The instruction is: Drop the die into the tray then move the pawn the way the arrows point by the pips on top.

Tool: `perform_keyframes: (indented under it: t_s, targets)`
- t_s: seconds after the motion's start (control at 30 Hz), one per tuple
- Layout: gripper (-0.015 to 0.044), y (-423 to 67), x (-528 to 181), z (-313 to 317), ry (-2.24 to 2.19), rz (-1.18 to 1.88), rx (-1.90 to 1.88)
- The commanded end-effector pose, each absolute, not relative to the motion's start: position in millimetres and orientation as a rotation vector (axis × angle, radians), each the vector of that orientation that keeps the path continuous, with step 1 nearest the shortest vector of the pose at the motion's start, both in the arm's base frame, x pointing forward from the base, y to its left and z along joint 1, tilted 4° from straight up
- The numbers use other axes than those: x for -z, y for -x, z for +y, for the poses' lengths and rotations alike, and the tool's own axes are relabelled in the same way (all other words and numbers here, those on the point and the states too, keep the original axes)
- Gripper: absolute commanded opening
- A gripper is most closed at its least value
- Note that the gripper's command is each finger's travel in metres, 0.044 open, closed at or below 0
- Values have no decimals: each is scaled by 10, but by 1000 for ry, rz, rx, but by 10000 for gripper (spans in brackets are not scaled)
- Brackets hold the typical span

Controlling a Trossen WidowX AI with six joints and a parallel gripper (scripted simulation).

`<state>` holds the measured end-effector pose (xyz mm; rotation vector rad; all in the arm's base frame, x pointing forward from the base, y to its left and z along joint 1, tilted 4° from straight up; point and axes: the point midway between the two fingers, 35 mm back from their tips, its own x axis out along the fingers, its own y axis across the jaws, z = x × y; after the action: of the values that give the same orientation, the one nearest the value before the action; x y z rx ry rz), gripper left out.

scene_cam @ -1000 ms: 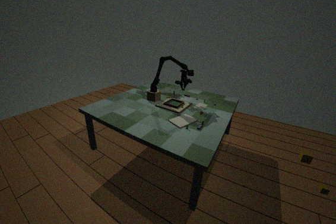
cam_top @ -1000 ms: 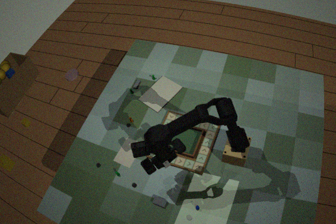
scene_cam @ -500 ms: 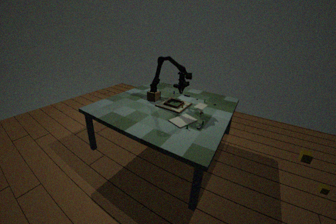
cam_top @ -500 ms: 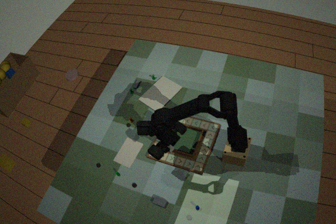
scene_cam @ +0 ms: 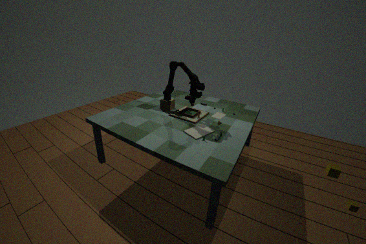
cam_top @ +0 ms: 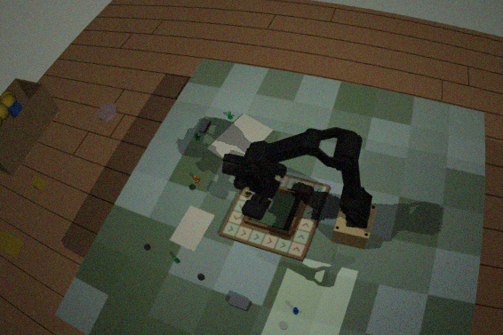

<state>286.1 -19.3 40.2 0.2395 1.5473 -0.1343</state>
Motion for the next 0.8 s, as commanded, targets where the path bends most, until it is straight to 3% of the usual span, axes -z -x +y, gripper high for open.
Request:
perform_keyframes:
  t_s: [0.0, 0.27, 0.77]
  targets:
    - [0, -2729, -317, -391, -178, 1554, 67]
    - [0, -2721, -294, -421, -168, 1532, 60]
    - [0, -2856, -140, -443, -139, 1030, 101]
